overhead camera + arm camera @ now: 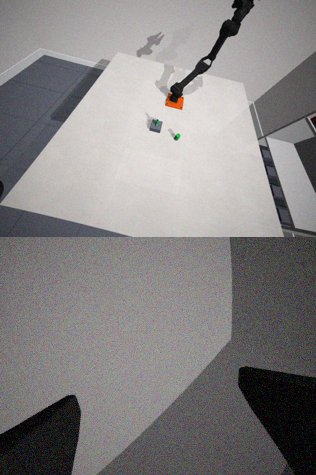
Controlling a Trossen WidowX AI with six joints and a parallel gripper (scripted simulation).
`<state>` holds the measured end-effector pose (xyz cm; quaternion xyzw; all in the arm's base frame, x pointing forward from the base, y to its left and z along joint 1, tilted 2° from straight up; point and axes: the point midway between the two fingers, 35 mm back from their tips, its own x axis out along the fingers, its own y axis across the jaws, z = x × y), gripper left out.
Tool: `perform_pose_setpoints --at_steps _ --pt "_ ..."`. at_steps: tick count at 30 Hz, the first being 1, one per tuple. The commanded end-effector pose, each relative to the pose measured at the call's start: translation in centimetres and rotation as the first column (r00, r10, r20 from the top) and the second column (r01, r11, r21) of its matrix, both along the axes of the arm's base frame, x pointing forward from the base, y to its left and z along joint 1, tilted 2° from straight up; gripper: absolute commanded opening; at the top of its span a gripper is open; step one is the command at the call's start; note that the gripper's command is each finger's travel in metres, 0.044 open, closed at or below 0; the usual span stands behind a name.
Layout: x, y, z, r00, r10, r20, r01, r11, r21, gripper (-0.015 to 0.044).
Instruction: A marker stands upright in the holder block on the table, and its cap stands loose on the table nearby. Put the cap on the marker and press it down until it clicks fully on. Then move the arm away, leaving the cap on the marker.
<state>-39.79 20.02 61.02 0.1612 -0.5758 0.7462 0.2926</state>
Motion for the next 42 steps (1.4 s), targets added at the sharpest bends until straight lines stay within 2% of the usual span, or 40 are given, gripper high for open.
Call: perform_pose_setpoints --at_steps 1,6,13,26,30,33,40,42 --pt "0.1 -0.1 0.1 1.0 -0.001 -0.002 0.001 1.0 0.003 0.0374" --pt "2.3 -2.4 2.8 0.996 -0.023 -0.081 0.03 0.995 0.091 0.0242" --pt "6.5 -5.9 6.6 0.974 -0.039 -0.224 0.085 0.977 0.197 0.0242" --pt "19.7 -13.5 12.9 0.796 -0.035 -0.604 0.281 0.905 0.319 0.0242" --pt "23.3 -15.0 13.7 0.724 -0.04 -0.688 0.351 0.881 0.318 0.0242" --pt "25.9 -15.4 14.0 0.66 -0.055 -0.749 0.373 0.89 0.264 0.0242" --pt "37.2 -19.2 14.4 0.401 -0.037 -0.915 0.497 0.848 0.183 0.0242" --pt "39.7 -19.7 14.1 0.354 -0.018 -0.935 0.472 0.867 0.162 0.0242"
